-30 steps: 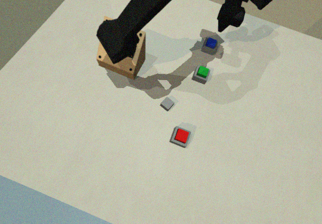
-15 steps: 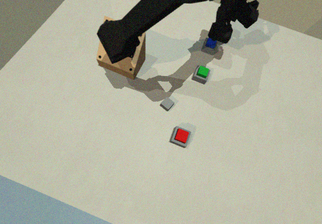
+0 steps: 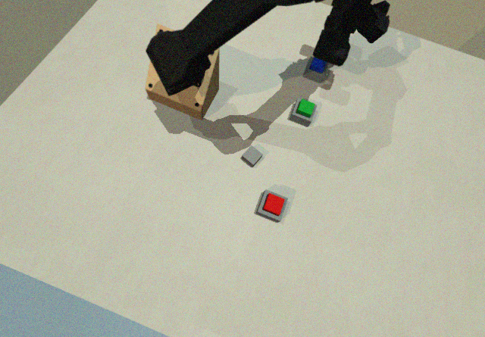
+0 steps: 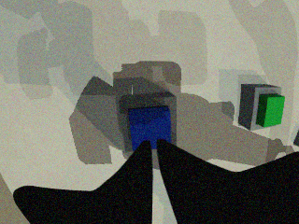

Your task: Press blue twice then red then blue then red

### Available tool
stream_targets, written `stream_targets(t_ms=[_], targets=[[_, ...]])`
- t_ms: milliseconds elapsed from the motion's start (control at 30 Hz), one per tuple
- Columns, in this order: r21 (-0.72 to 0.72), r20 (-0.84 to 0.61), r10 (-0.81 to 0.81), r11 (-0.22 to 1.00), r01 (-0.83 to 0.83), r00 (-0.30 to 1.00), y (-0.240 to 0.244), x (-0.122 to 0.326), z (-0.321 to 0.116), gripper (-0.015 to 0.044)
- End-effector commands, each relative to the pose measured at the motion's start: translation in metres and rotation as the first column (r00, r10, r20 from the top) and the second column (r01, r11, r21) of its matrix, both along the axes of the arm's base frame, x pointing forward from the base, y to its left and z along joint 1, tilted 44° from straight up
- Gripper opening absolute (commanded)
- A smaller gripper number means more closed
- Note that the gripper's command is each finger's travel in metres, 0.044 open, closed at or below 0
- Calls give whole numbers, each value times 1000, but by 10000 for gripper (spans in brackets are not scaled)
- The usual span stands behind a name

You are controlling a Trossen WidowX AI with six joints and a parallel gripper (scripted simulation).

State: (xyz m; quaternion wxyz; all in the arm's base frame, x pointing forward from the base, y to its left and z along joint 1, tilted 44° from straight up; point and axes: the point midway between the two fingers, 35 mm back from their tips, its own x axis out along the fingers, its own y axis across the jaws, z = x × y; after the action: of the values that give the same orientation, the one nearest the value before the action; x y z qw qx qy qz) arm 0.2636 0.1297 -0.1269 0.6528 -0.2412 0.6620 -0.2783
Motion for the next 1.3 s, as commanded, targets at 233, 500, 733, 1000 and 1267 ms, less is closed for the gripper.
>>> stream_targets(t_ms=[233, 500, 733, 1000, 1267], targets=[[-4, -4, 5, 1000, -5, 1000, -12, -1, -12, 20], [-5, -4, 5, 1000, -5, 1000, -21, -2, -21, 20], [-5, -3, 5, 1000, -5, 1000, -23, -2, -23, 20], [-5, -3, 5, 1000, -5, 1000, -23, -2, -23, 20], [-5, -3, 5, 1000, -5, 1000, -23, -2, -23, 20]])
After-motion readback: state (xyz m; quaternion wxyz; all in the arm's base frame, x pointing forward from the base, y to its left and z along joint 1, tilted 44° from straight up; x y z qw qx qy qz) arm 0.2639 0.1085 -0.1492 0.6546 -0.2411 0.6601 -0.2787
